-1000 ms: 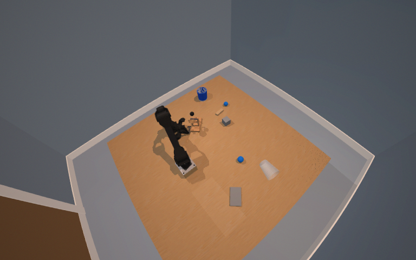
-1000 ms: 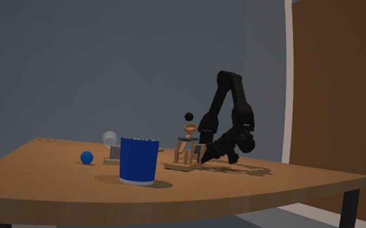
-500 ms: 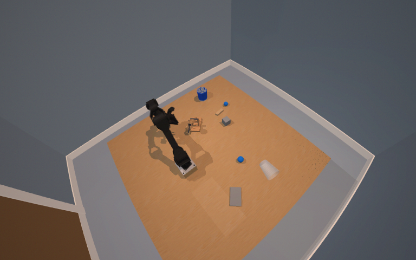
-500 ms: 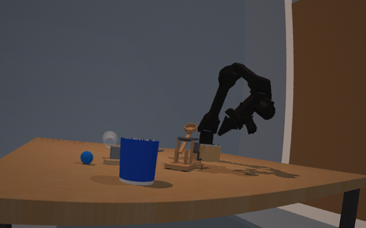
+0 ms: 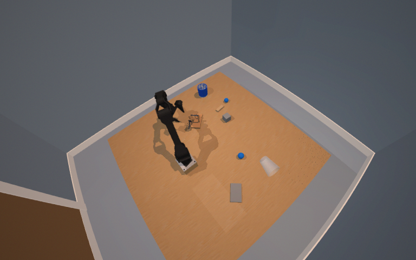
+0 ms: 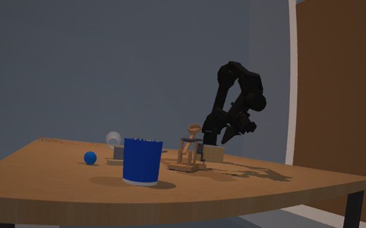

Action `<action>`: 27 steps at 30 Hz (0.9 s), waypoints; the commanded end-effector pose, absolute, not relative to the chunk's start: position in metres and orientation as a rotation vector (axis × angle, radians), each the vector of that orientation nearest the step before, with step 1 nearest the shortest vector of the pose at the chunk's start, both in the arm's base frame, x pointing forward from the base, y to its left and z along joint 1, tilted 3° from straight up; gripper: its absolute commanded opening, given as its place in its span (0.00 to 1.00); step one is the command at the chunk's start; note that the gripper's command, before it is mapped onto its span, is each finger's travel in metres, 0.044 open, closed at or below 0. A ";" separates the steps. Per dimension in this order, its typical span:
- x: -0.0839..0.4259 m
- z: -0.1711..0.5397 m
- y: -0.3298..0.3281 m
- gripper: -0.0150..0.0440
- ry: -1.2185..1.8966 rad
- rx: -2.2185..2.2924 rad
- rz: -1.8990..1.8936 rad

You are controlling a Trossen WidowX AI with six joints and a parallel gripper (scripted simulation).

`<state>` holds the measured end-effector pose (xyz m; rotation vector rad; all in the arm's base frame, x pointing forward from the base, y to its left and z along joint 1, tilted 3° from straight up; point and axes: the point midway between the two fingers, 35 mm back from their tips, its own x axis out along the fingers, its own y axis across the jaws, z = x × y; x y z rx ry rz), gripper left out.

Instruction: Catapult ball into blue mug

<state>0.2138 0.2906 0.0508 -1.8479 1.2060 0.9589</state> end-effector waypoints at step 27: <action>0.354 0.090 0.339 1.00 0.972 -0.851 0.816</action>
